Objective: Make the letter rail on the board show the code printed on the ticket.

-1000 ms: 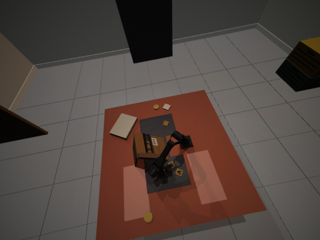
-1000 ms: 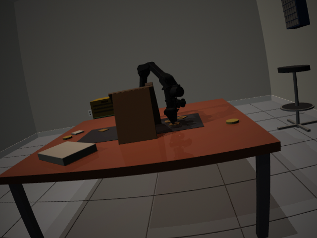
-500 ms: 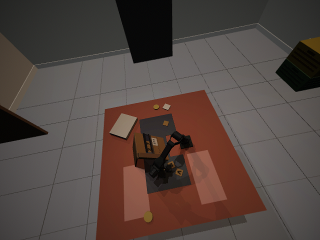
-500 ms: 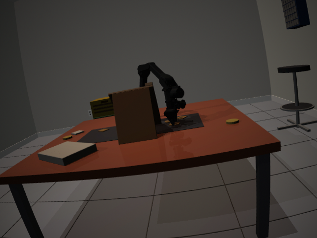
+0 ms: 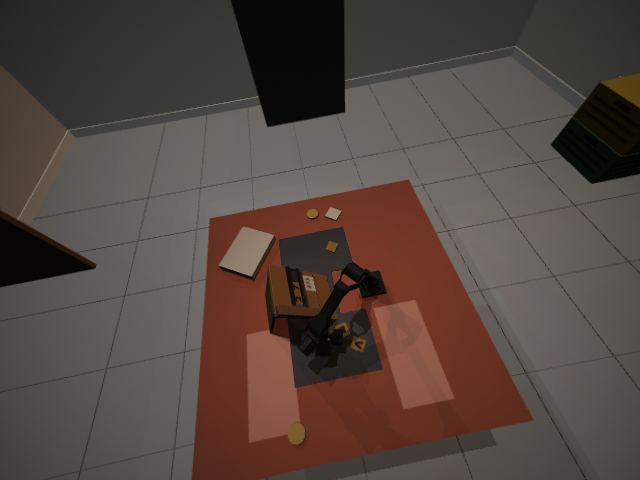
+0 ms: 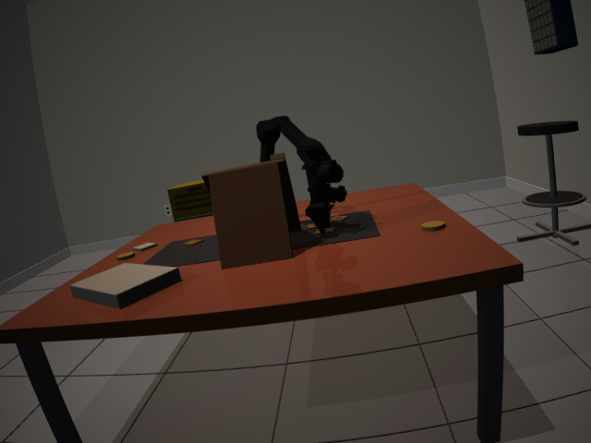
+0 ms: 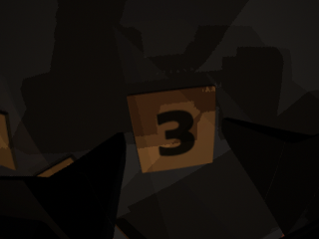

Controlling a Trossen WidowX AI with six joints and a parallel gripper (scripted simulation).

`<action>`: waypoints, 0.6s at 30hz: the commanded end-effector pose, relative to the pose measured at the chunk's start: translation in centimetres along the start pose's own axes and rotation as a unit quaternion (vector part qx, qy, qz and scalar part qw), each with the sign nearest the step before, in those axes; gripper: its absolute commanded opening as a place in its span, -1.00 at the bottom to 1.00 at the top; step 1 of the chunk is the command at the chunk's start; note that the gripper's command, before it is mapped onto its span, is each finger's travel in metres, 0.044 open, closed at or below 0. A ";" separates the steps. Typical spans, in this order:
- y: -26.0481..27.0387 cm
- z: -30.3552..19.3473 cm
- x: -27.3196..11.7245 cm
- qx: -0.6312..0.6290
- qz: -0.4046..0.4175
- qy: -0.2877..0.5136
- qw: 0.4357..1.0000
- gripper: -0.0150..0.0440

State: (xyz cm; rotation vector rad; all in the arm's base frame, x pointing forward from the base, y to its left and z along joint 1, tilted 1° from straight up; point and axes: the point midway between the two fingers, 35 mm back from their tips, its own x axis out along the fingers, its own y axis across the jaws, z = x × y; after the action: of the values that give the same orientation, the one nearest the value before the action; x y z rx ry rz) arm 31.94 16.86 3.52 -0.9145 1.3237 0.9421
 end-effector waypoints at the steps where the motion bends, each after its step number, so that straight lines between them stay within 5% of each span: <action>1: 0.0 -0.1 0.1 0.003 -0.002 0.002 1.000 0.66; 18: 0.0 -0.1 0.1 0.003 -0.002 0.002 1.000 0.55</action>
State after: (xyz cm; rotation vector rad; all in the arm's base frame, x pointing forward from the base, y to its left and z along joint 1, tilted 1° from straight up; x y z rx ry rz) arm 31.94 16.87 3.47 -0.9145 1.3236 0.9420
